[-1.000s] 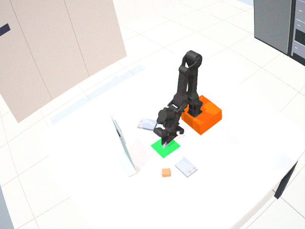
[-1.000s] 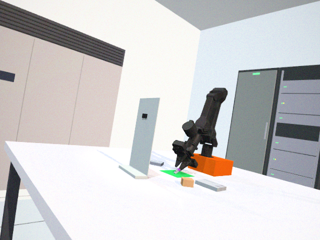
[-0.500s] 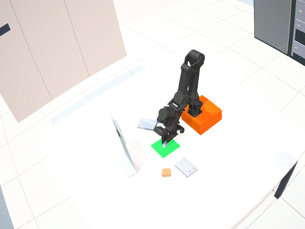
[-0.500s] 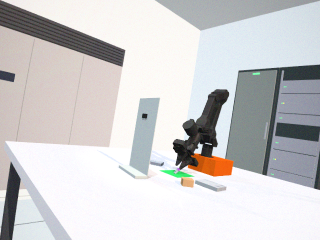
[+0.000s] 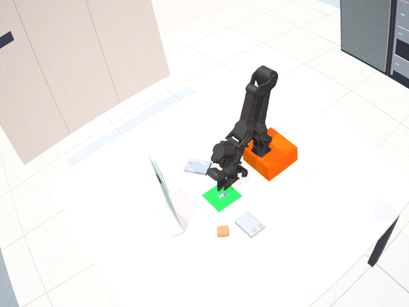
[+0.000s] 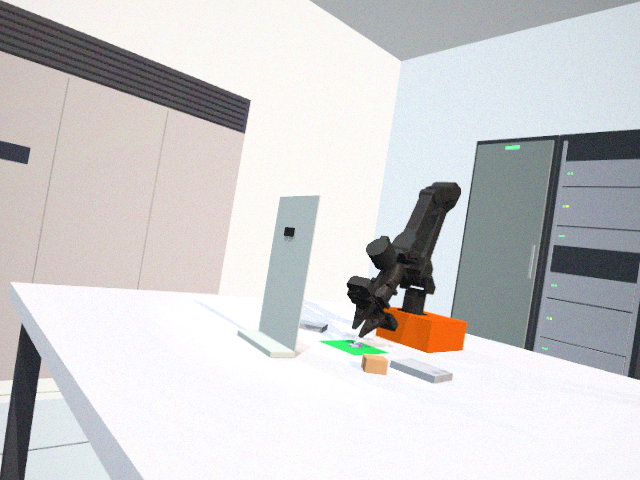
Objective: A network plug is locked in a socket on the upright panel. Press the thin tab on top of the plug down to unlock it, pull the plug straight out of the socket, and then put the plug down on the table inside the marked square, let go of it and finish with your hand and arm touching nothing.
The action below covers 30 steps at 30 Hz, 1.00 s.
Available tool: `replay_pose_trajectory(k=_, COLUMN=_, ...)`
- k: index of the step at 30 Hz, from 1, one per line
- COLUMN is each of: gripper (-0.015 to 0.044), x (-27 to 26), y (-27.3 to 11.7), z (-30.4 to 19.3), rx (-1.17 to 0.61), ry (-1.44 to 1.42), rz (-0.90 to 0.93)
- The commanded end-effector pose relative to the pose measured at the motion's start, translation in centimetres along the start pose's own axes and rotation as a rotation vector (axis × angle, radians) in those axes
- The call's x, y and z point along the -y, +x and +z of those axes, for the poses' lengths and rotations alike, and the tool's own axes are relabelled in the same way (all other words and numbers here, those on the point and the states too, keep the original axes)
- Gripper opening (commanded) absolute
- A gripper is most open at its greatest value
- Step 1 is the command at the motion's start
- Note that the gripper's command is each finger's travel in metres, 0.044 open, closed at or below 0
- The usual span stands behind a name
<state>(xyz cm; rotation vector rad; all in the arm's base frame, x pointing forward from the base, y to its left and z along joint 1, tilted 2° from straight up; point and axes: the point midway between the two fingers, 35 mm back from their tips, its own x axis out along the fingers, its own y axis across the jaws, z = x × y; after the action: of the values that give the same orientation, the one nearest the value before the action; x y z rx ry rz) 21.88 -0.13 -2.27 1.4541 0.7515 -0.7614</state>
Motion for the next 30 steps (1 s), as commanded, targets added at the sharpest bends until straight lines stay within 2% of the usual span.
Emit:
replay_pose_trajectory(k=1, gripper=0.0156, x=0.0, y=-0.2, z=0.0, rx=-0.003, ry=-0.004, rz=-0.001)
replay_pose_trajectory(k=30, gripper=0.0156, x=-1.4, y=-1.8, z=0.0, rx=-0.001, ry=-0.003, rz=-0.001)
